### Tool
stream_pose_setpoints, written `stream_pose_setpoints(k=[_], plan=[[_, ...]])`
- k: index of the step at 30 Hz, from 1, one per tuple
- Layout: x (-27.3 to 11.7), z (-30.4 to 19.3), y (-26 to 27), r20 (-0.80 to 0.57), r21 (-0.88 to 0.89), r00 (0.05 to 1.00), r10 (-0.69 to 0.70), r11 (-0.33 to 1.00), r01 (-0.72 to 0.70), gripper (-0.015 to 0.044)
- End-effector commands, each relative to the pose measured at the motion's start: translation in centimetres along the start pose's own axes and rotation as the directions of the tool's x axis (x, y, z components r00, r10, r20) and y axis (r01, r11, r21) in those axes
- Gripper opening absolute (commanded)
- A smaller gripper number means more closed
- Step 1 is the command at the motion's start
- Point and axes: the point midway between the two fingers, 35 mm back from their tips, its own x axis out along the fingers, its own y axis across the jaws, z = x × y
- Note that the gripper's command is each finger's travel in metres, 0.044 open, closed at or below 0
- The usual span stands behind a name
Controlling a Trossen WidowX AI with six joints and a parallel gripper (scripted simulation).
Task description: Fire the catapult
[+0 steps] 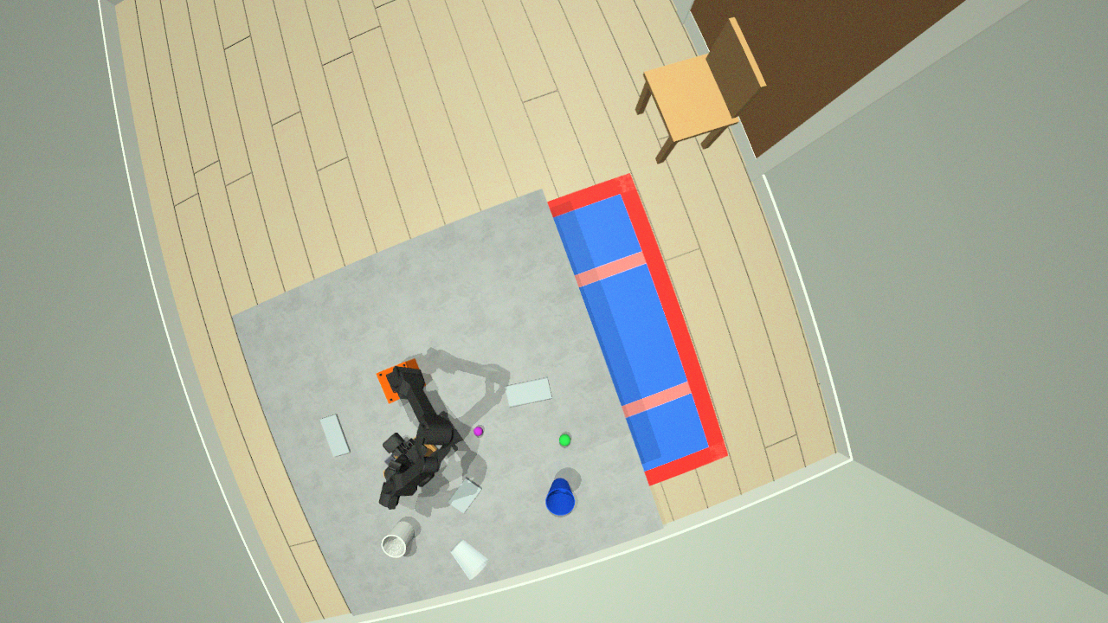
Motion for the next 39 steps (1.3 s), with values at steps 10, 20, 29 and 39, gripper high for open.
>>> stream_pose_setpoints(k=[10, 20, 29, 39], plan=[[0.1, -4.7, 0.6, -0.002, 0.412, 1.000, -0.002, 0.911, 0.003, 0.0000], [0.3, -5.5, 0.3, -0.001, 0.457, 1.000, -0.002, 0.889, 0.003, 0.0000], [1.7, -5.5, 0.2, -0.002, 0.458, 1.000, -0.003, 0.889, 0.003, 0.0000], [3.4, -5.5, 0.1, -0.001, 0.458, 1.000, -0.003, 0.889, 0.003, 0.0000]])
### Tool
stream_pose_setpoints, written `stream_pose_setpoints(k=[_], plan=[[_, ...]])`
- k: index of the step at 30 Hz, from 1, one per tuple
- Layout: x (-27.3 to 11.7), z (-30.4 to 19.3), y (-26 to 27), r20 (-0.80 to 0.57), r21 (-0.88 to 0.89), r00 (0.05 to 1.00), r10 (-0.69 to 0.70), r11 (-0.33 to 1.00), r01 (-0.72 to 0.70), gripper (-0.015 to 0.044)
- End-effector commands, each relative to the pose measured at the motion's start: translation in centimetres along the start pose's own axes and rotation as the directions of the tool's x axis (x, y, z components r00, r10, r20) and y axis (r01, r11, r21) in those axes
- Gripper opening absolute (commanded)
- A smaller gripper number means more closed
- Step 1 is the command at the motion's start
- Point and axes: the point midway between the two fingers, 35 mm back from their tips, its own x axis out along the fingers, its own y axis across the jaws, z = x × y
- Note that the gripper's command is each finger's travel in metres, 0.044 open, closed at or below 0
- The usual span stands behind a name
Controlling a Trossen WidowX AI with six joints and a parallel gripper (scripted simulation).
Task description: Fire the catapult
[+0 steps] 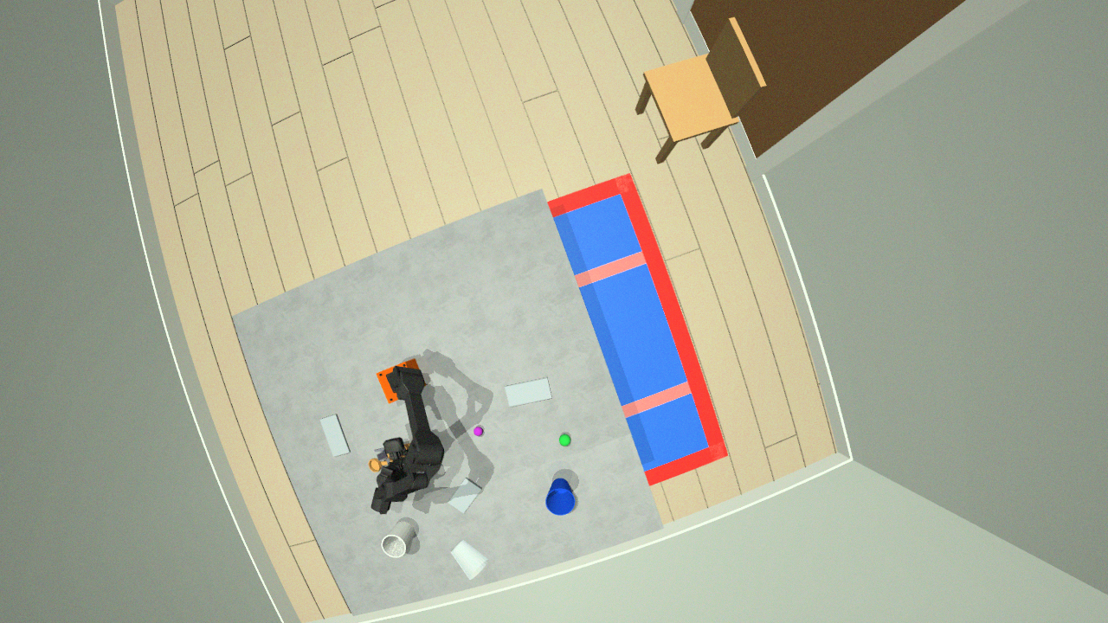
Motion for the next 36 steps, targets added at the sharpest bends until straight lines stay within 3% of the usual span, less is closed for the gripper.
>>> stream_pose_setpoints(k=[1, 16, 30, 33, 36], plan=[[0.6, -0.1, 0.0, 0.003, 0.008, 1.000, -0.003, 1.000, 0.003, 0.0000], [1.6, 0.1, 0.0, 0.001, 0.000, 1.000, 0.000, 1.000, 0.000, 0.0000], [1.4, 0.0, 0.0, 0.001, 0.000, 1.000, 0.000, 1.000, 0.000, 0.0368], [-2.4, -0.2, -0.4, -0.004, 0.002, 1.000, 0.000, 1.000, 0.001, 0.0440], [-7.3, -0.1, -0.1, -0.004, 0.003, 1.000, 0.002, 1.000, -0.002, 0.0440]])
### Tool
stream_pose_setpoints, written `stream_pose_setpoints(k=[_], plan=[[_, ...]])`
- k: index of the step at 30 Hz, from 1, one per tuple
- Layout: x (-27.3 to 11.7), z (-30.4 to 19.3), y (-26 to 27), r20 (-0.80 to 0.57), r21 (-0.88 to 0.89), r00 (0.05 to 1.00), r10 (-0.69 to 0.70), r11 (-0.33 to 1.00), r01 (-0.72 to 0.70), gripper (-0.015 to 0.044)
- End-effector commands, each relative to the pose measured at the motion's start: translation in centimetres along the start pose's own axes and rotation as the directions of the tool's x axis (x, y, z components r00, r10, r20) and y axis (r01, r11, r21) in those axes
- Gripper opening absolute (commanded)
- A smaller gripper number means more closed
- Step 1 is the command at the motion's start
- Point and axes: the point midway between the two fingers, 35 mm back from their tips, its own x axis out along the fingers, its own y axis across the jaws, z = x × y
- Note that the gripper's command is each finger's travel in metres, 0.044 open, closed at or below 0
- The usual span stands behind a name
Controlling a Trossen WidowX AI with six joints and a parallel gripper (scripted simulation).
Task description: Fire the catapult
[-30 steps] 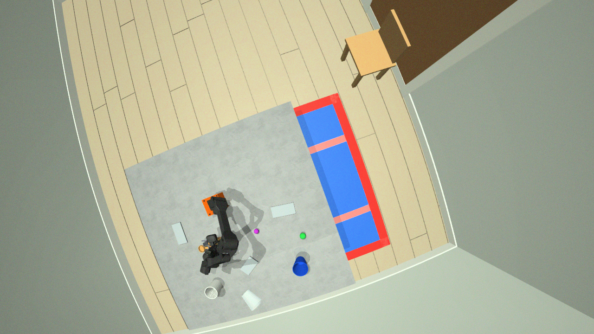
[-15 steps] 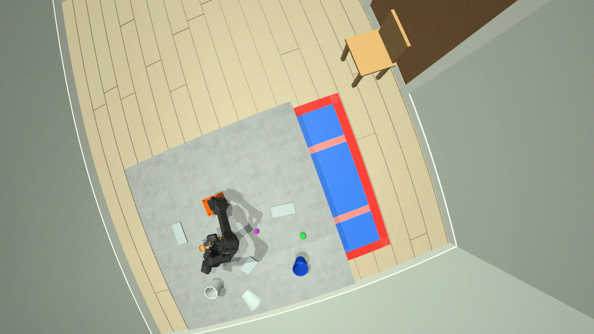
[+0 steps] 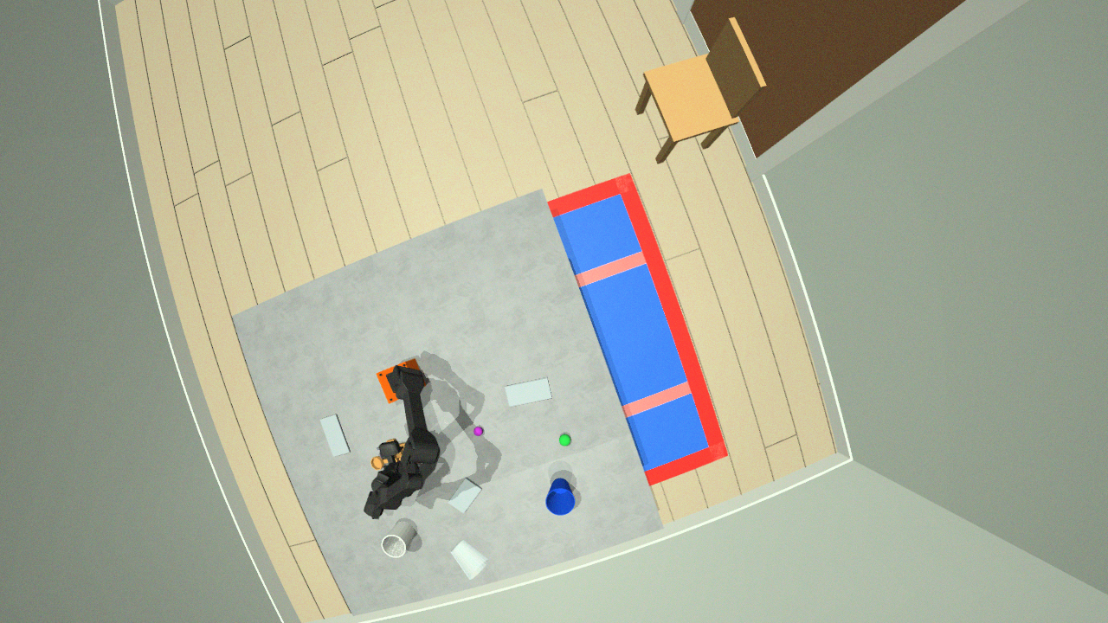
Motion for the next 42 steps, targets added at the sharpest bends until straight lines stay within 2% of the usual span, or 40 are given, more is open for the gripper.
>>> stream_pose_setpoints(k=[1, 11, 16, 42], plan=[[-5.0, 0.0, 0.0, -0.016, -0.015, 0.999, -0.028, 1.000, 0.028, 0.0440], [-4.5, 0.2, 0.1, -0.013, -0.006, 0.999, -0.032, 0.999, 0.032, 0.0440], [0.0, 0.1, -0.1, -0.011, -0.006, 0.999, -0.033, 0.999, 0.032, 0.0440], [3.5, 0.1, -0.3, -0.010, -0.006, 0.999, -0.033, 0.999, 0.033, 0.0440]])
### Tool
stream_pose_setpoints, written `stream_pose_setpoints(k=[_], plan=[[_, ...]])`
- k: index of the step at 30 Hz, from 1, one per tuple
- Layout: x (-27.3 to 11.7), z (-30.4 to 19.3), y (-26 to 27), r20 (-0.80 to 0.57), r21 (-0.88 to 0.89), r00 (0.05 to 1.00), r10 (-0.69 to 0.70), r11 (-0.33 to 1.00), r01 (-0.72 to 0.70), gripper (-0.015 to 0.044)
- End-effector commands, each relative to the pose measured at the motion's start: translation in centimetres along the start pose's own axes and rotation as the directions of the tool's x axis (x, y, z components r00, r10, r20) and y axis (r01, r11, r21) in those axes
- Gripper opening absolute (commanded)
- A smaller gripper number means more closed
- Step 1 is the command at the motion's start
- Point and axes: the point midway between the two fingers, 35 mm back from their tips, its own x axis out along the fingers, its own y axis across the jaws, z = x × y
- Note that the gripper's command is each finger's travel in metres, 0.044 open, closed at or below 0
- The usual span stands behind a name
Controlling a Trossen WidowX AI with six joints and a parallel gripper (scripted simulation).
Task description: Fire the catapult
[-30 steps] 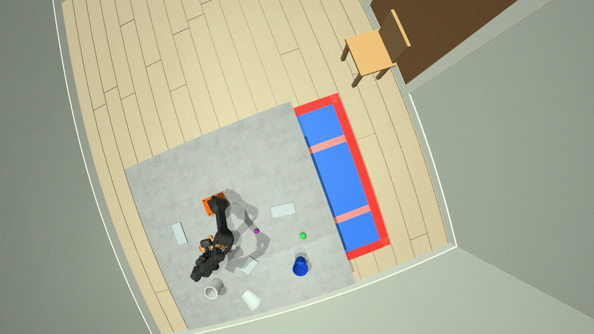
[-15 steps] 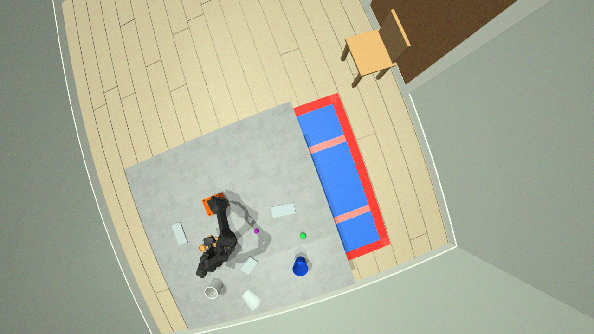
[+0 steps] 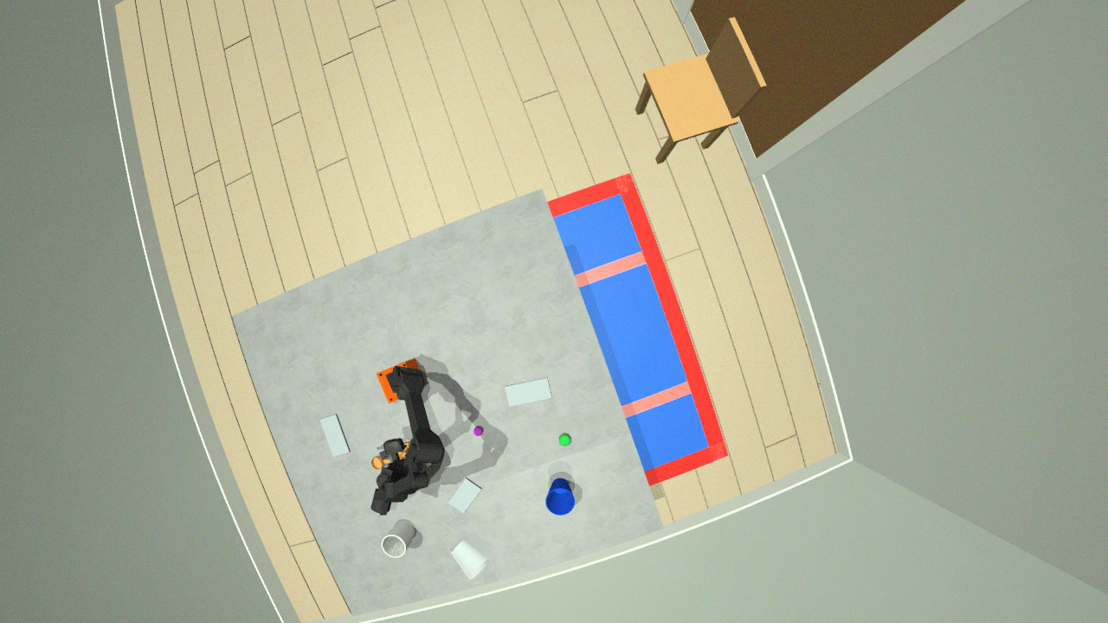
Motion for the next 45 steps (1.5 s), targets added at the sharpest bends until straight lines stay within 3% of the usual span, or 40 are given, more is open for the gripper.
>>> stream_pose_setpoints(k=[1, 16, 26, 33, 38, 45], plan=[[0.9, 0.1, 0.3, 0.010, 0.011, 1.000, 0.009, 1.000, -0.009, 0.0440], [2.6, 0.1, 0.4, 0.012, 0.011, 1.000, 0.009, 1.000, -0.009, 0.0440], [2.3, 0.1, 0.2, 0.004, 0.001, 1.000, 0.005, 1.000, -0.005, 0.0177], [2.3, 0.1, 0.2, 0.004, 0.001, 1.000, 0.005, 1.000, -0.005, 0.0131], [-2.5, 0.0, 0.2, 0.001, 0.004, 1.000, 0.008, 1.000, -0.008, 0.0000], [-2.7, 0.0, 0.3, 0.002, 0.088, 1.000, 0.008, 0.996, -0.008, 0.0000]])
